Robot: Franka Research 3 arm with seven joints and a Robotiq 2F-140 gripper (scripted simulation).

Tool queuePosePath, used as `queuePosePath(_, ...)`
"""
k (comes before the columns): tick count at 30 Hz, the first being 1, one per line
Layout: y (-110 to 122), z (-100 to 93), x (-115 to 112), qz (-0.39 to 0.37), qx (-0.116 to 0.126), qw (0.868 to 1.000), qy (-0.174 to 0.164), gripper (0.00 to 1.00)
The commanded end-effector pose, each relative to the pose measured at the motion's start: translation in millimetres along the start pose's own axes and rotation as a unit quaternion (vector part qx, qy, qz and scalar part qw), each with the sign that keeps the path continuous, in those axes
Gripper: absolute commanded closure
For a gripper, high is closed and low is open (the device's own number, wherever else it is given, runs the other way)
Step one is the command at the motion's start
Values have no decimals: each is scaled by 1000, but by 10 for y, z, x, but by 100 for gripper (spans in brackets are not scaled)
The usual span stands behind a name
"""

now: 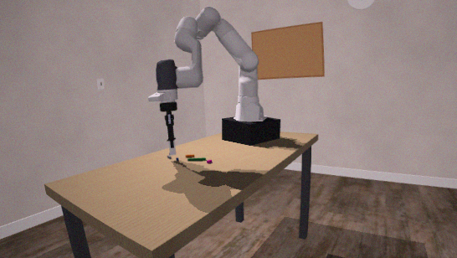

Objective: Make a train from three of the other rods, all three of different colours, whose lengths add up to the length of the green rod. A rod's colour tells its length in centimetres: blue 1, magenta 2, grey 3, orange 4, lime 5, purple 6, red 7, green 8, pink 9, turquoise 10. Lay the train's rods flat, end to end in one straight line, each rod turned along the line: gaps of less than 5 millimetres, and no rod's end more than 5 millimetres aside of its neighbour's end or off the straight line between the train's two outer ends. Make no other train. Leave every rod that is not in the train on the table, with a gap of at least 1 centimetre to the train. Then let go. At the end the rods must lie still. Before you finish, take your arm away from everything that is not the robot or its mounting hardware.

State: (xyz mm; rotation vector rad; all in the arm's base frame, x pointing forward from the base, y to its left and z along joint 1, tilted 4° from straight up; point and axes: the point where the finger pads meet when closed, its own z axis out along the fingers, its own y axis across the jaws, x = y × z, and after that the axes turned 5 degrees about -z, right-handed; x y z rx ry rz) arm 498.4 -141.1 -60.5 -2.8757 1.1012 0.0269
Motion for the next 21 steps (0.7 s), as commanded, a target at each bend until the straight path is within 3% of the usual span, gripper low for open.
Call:
queuePosePath(1, -38, 71, 51, 13, 4, 1000, 8, 97)
queuePosePath(21, -39, 138, 53, 13, 4, 1000, 8, 97)
